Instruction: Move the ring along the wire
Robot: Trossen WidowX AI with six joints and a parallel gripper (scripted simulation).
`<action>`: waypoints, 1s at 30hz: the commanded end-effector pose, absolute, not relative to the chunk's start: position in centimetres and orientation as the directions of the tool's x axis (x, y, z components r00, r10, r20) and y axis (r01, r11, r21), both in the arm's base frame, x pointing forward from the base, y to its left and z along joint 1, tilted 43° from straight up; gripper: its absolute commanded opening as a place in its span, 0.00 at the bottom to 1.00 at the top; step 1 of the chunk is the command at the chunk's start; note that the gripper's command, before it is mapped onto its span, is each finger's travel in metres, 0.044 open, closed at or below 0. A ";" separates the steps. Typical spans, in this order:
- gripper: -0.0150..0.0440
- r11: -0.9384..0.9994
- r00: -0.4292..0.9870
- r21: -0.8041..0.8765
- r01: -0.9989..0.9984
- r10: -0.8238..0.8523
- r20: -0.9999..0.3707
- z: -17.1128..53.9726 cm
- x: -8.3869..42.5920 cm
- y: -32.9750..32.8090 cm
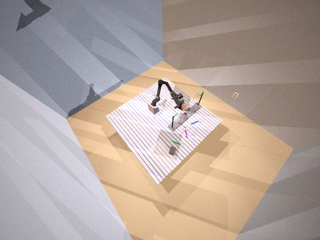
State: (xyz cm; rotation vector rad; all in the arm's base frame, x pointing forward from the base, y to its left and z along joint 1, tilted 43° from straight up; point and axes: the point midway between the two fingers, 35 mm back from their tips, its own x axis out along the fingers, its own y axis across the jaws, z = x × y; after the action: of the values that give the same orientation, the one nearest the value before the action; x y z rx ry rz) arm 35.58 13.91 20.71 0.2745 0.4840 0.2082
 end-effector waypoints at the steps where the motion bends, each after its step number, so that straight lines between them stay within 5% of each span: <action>1: 0.00 0.970 0.869 0.208 -0.127 0.210 -0.447 20.5 35.6 12.2; 30: 0.00 0.878 0.875 -0.465 -0.117 -0.130 -0.466 22.5 35.8 2.1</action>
State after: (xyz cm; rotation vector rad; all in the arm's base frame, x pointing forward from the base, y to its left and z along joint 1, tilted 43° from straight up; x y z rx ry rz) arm 35.74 3.18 21.68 -0.4389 0.5160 0.0185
